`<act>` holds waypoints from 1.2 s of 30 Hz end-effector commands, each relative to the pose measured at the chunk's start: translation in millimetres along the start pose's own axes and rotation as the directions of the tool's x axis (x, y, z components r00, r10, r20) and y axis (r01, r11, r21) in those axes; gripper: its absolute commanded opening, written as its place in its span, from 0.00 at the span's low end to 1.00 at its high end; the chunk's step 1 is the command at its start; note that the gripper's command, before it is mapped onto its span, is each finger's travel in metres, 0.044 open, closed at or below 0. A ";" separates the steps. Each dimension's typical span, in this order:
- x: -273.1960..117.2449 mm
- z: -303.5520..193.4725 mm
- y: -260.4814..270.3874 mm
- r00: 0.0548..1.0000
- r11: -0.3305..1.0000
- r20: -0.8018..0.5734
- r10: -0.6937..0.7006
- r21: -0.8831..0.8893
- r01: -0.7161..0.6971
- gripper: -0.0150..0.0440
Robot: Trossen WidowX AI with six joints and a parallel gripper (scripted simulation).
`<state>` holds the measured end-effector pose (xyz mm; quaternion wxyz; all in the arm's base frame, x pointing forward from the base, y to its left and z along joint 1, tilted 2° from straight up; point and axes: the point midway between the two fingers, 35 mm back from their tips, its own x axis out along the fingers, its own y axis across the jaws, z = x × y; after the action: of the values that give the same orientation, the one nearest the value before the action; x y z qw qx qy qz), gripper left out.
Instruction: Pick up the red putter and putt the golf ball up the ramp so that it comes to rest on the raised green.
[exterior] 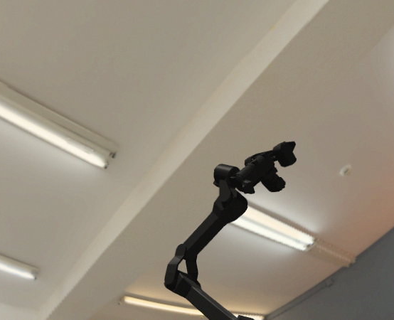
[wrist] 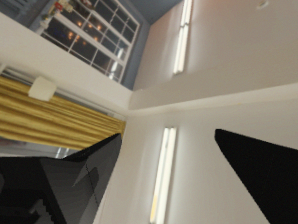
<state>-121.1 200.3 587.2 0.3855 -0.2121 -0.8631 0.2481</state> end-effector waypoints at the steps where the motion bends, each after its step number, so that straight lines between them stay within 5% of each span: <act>1: -2.1 -6.9 77.6 0.974 0.970 -0.024 0.226 0.102 -0.223 1.00; 11: -59.0 -32.1 220.3 0.771 0.741 -0.080 0.632 0.352 -0.572 1.00; 19: -145.8 -49.4 309.8 0.497 0.449 -0.091 0.863 0.589 -0.672 1.00; 27: -257.5 -52.6 367.8 0.177 0.134 -0.040 0.983 0.814 -0.565 1.00; 36: -395.2 -27.9 390.4 -0.162 -0.154 0.123 0.979 0.969 -0.192 1.00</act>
<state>187.3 326.7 196.9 0.4918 -0.5840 -0.1177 0.6349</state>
